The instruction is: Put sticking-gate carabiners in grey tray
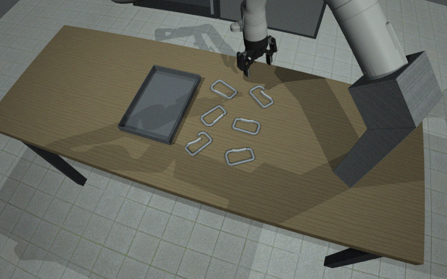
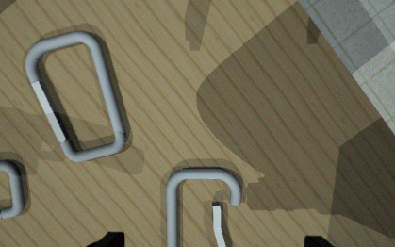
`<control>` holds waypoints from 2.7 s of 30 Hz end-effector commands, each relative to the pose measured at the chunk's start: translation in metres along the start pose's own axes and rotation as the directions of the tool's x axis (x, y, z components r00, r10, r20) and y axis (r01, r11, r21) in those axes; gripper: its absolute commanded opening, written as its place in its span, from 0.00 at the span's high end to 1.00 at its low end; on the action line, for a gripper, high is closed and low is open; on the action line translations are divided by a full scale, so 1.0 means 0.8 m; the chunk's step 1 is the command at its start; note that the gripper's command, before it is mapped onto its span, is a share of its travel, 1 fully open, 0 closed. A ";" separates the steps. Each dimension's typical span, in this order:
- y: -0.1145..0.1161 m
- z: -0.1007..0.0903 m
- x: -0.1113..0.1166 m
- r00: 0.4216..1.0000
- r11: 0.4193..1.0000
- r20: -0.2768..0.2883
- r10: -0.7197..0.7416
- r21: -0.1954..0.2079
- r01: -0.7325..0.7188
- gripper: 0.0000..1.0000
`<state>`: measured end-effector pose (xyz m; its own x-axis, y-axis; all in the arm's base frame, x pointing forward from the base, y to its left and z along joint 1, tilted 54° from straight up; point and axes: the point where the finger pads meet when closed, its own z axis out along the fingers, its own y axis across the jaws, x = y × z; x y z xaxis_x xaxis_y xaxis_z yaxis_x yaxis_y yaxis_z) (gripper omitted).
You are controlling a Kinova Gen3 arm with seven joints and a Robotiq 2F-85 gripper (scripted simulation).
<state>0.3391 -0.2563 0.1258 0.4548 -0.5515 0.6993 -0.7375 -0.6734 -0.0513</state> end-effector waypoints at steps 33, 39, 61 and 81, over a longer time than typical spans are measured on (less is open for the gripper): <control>0.001 0.000 -0.002 0.990 0.999 -0.142 0.004 0.053 0.003 0.00; 0.001 0.000 -0.002 0.990 0.999 -0.142 0.004 0.053 0.003 0.00; -0.001 0.036 0.005 0.987 0.998 -0.161 0.006 0.061 0.004 0.00; -0.001 0.036 0.005 0.987 0.998 -0.162 0.004 0.062 0.006 0.00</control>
<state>0.3575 -0.2725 0.1085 0.4180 -0.5160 0.7477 -0.7225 -0.6878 -0.0708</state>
